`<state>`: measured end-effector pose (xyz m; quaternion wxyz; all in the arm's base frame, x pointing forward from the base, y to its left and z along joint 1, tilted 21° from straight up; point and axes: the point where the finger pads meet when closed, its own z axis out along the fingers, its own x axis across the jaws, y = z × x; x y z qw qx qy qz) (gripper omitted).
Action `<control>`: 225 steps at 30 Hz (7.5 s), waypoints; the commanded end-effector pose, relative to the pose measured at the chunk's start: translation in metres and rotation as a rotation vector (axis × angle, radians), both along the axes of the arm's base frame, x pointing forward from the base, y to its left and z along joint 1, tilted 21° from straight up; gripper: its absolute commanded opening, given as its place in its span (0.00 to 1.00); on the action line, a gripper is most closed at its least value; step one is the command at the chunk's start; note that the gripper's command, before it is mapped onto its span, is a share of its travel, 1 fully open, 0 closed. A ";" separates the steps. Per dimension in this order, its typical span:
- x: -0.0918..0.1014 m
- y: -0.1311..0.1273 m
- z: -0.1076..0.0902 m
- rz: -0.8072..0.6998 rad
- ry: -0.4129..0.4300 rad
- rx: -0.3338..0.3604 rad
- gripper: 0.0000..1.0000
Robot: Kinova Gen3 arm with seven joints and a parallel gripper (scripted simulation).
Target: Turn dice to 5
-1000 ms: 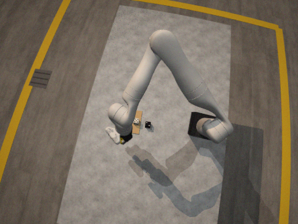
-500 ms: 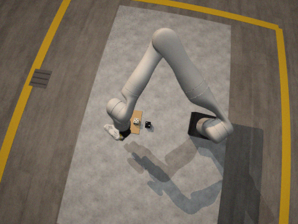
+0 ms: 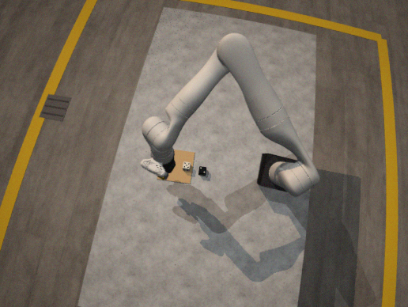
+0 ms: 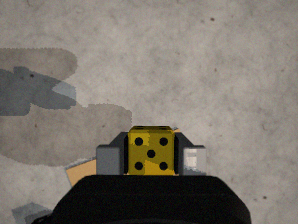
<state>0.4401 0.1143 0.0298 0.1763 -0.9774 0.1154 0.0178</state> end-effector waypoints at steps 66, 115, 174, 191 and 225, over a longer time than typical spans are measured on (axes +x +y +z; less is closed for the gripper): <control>0.017 -0.048 -0.090 0.302 -0.099 0.004 0.57; 0.017 -0.038 -0.117 0.302 -0.099 0.004 0.57; 0.019 -0.041 -0.118 0.298 -0.097 0.004 0.57; 0.019 -0.041 -0.118 0.298 -0.097 0.004 0.57; 0.017 -0.041 -0.118 0.300 -0.098 0.004 0.57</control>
